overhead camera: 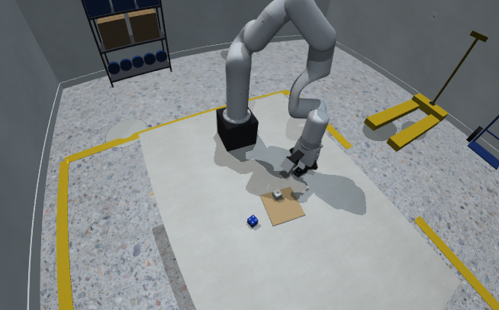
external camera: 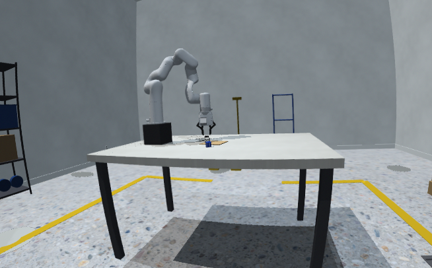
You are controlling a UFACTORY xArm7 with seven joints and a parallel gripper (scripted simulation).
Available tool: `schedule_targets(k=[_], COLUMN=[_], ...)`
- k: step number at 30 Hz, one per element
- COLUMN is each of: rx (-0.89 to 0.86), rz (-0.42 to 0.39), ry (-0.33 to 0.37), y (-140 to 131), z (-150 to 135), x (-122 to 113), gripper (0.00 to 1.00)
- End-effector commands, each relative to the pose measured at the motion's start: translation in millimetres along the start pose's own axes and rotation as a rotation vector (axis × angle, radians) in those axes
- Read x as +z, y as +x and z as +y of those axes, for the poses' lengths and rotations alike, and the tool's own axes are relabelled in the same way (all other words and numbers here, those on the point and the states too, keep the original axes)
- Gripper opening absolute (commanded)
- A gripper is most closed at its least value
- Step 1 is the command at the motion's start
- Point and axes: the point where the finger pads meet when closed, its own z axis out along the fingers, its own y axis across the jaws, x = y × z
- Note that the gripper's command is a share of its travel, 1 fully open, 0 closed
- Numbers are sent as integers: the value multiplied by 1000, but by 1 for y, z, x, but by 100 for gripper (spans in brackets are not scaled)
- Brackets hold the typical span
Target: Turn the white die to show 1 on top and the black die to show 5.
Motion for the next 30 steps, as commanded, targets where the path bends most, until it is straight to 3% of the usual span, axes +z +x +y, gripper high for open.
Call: schedule_targets(k=[1, 15, 30], rx=[0, 0, 0], rz=[-1, -1, -1], ry=[3, 3, 3], y=[0, 0, 0], z=[-1, -1, -1], x=[2, 27, 32], gripper=[47, 47, 47])
